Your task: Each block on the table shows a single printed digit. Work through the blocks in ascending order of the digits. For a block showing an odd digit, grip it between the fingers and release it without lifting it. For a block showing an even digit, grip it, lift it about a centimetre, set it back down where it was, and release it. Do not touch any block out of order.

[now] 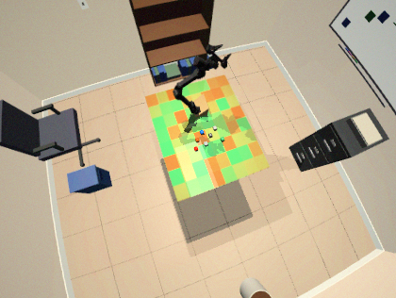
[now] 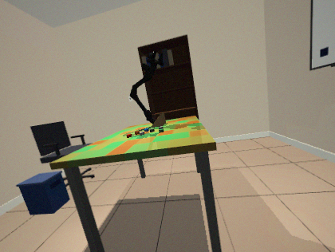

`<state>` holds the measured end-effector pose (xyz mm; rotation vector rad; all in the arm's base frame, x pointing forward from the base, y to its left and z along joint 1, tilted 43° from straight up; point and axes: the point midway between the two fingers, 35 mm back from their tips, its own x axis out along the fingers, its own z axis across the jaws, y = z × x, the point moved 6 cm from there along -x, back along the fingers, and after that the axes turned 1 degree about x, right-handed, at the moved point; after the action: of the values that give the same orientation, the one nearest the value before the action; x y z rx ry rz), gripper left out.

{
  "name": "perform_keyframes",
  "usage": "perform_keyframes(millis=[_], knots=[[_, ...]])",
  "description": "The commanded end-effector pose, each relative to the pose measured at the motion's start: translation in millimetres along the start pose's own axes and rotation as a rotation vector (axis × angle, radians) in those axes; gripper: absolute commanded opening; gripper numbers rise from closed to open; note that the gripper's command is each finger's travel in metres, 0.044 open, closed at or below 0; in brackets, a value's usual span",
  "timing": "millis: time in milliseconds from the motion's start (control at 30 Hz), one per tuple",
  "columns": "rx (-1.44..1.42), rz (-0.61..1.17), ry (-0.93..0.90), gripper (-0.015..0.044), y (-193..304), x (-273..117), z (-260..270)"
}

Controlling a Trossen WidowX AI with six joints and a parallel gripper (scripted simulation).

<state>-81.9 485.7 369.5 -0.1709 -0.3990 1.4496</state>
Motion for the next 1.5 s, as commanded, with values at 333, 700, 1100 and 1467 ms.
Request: perform_keyframes(millis=[333, 700, 1100, 1467], knots=[[-0.345, -0.165, 0.81, 0.04, -162.8, -35.6, -163.7], [-0.441, -0.072, 1.549, 0.04, -267.4, -162.8, -249.8], [-0.172, 0.434, 2.298, 0.04, -316.9, -357.6, -252.9], [-0.069, 0.581, 2.384, 0.04, -317.5, -390.5, -241.9]])
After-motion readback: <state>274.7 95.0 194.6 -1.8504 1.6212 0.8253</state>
